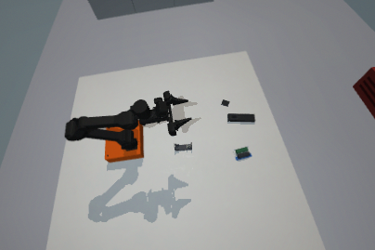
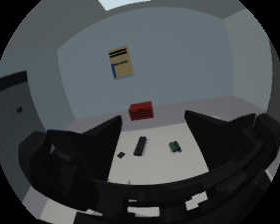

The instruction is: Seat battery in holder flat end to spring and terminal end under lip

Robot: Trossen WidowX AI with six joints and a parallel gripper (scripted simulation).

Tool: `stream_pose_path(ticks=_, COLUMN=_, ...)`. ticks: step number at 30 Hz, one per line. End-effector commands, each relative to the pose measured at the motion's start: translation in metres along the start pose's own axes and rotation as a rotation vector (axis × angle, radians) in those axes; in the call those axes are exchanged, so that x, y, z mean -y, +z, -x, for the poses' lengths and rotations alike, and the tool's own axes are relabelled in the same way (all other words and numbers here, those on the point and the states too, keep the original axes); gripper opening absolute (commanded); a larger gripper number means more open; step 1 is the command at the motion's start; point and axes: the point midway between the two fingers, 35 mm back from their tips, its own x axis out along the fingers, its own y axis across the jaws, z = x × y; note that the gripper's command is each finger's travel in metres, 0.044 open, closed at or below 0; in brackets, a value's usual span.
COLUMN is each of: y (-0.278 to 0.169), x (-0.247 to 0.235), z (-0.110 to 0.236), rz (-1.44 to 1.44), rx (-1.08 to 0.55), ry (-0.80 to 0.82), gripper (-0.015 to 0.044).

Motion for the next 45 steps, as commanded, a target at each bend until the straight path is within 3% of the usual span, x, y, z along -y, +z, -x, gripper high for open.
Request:
stream_pose_path(ticks=1, y=-0.002, x=-0.001, z=-0.002, rz=0.008, rx=-0.014, ry=0.002, gripper=0.0374)
stream_pose_path(ticks=8, y=-0.100, x=-0.034, z=-0.031, rz=0.339, rx=-0.553, ry=0.159, gripper=0.0190)
stream_pose_path(ticks=15, y=-0.193, x=-0.066, z=-0.005, rz=0.736, rx=-1.104, ry=0.511, gripper=0.0006)
stream_pose_path(ticks=20, y=-0.227, x=-0.077, z=0.030, rz=0.960, rx=-1.410, ry=0.811, gripper=0.0000)
stream_pose_path(ticks=34, y=-0.230, x=-0.077, z=0.031, rz=0.968, rx=-1.421, ry=0.823, gripper=0.0000)
stream_pose_path(ticks=42, y=-0.302, x=-0.070, z=0.029, rz=0.968, rx=-1.422, ry=0.823, gripper=0.0000)
stream_pose_path(ticks=45, y=-0.308, x=-0.070, z=0.030, rz=0.968, rx=-1.422, ry=0.823, gripper=0.0000)
